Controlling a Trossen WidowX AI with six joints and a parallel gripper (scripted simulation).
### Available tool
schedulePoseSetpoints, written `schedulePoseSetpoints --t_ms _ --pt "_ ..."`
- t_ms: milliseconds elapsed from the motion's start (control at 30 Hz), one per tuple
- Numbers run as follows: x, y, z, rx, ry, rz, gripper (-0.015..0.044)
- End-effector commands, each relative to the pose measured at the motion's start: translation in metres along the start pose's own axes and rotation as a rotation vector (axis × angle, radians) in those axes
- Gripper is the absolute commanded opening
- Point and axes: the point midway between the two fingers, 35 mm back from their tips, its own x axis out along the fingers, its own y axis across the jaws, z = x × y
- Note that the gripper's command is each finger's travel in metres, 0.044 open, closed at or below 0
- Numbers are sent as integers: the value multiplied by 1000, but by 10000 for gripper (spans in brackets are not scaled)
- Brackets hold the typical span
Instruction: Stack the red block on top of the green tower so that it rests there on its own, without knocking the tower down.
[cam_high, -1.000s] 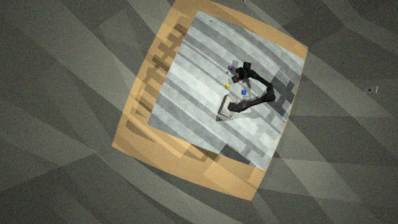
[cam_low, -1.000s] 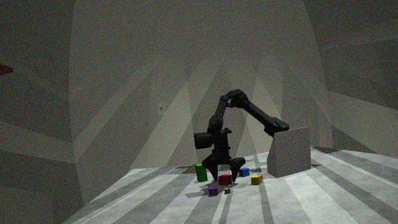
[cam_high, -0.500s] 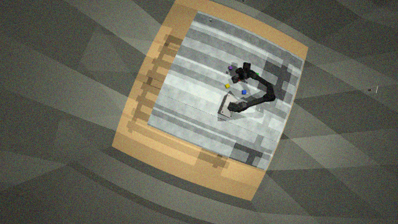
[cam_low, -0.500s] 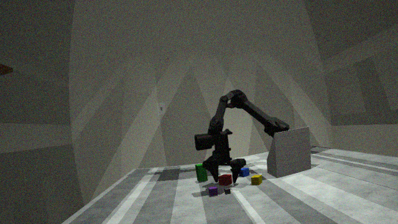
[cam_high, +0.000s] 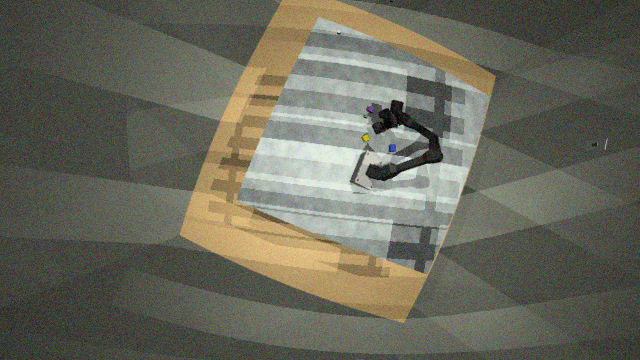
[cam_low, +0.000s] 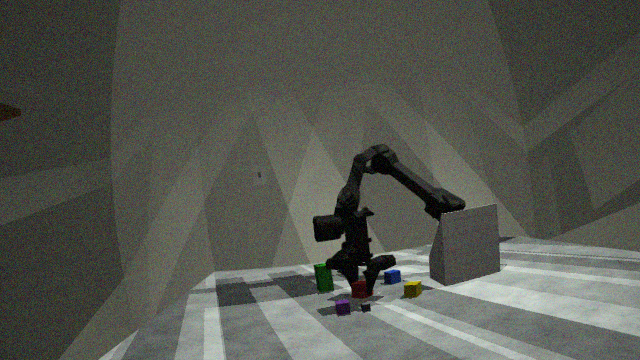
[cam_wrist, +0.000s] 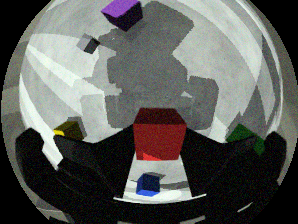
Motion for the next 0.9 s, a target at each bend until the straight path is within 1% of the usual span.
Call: schedulePoseSetpoints --t_ms 0,100,233,267,867 --pt "0 0 0 -5 2 -3 131" --pt "0 0 0 -5 2 -3 111" --pt "-9 0 0 -5 1 -2 6" --pt "-13 0 0 -5 1 -2 0" --pt "-94 0 1 -5 -2 0 0"
